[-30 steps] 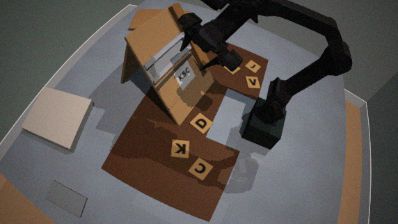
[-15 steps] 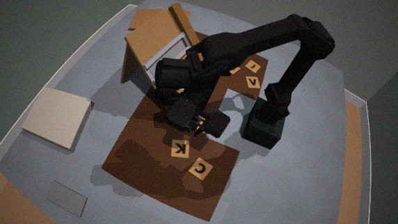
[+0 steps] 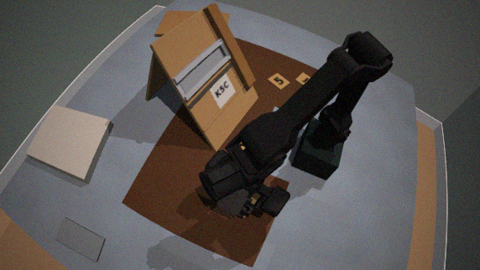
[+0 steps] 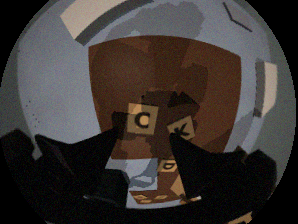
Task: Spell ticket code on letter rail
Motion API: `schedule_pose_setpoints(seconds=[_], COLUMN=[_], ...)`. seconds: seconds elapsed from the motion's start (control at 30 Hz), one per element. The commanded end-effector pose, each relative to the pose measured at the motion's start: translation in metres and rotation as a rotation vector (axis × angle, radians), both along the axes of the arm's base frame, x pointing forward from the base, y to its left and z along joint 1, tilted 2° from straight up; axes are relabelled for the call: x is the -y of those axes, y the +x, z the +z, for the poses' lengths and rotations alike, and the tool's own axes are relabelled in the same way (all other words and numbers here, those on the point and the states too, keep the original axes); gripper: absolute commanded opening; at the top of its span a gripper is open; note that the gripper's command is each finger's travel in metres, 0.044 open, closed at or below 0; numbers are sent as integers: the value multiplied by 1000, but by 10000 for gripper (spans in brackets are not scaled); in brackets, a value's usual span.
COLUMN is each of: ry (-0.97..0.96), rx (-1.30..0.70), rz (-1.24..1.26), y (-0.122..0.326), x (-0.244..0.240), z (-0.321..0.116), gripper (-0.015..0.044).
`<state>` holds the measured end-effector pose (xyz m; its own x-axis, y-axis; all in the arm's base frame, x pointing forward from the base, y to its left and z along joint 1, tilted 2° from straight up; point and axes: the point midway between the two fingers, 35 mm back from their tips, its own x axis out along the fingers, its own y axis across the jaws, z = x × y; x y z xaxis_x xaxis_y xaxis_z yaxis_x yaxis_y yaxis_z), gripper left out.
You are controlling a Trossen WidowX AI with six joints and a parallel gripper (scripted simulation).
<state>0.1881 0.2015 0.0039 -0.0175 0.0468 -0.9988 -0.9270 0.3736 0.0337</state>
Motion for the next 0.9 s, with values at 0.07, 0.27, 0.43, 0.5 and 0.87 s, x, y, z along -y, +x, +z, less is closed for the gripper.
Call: schedule_pose_setpoints(seconds=[0.07, 0.27, 0.43, 0.5, 0.87], ry=[-7, -8, -7, -7, -7], rx=[-2, -2, -2, -2, -2], rz=[-6, -6, -6, -6, -6], y=[-4, -5, -6, -6, -6], x=[2, 0, 0, 0, -1], z=[-6, -34, -36, -36, -42], gripper=[340, 340, 340, 340, 340])
